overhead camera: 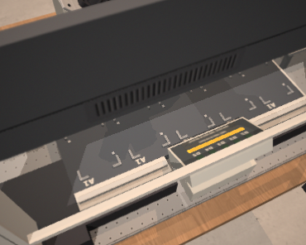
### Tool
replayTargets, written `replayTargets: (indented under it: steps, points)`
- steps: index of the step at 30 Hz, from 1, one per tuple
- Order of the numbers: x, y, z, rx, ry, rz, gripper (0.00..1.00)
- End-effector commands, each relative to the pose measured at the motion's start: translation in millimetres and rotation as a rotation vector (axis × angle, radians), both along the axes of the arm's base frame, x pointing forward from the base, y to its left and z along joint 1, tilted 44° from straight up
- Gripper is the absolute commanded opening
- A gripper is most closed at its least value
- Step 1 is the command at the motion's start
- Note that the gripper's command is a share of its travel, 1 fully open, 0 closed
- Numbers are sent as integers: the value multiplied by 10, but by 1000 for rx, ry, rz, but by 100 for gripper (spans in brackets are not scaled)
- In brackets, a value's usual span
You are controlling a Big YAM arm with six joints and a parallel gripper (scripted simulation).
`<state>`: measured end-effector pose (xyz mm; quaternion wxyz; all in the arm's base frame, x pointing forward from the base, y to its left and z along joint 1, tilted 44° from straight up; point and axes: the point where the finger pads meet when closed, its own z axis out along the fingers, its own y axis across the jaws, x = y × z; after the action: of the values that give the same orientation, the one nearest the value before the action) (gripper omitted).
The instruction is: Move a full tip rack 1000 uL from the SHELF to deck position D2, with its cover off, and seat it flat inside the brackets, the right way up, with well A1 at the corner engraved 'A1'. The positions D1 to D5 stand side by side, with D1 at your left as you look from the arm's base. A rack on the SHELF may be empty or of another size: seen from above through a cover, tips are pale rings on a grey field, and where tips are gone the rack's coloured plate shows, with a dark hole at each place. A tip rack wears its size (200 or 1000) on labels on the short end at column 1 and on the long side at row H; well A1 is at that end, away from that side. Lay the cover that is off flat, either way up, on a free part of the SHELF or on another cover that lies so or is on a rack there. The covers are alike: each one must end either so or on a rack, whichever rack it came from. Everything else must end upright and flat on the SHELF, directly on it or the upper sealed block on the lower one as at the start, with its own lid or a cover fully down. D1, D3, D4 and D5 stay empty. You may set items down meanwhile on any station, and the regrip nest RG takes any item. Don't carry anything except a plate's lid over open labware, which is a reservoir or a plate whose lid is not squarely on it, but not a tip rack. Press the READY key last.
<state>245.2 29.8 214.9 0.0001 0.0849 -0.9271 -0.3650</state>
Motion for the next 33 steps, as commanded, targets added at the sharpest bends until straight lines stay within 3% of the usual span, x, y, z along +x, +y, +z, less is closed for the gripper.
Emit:
replayTargets:
  steps: [1,18,19,23,24,33]
  points:
    - [87,-60,119,-8,-33,-5,0]
    - [87,-60,119,-8,-33,-5,0]
    - [116,22,237,-15,-54,0,0]
    - [107,172,379,-12,-66,0,0]
    - [-137,239,257,18,52,0,0]
    - [-177,487,501,18,52,0,0]
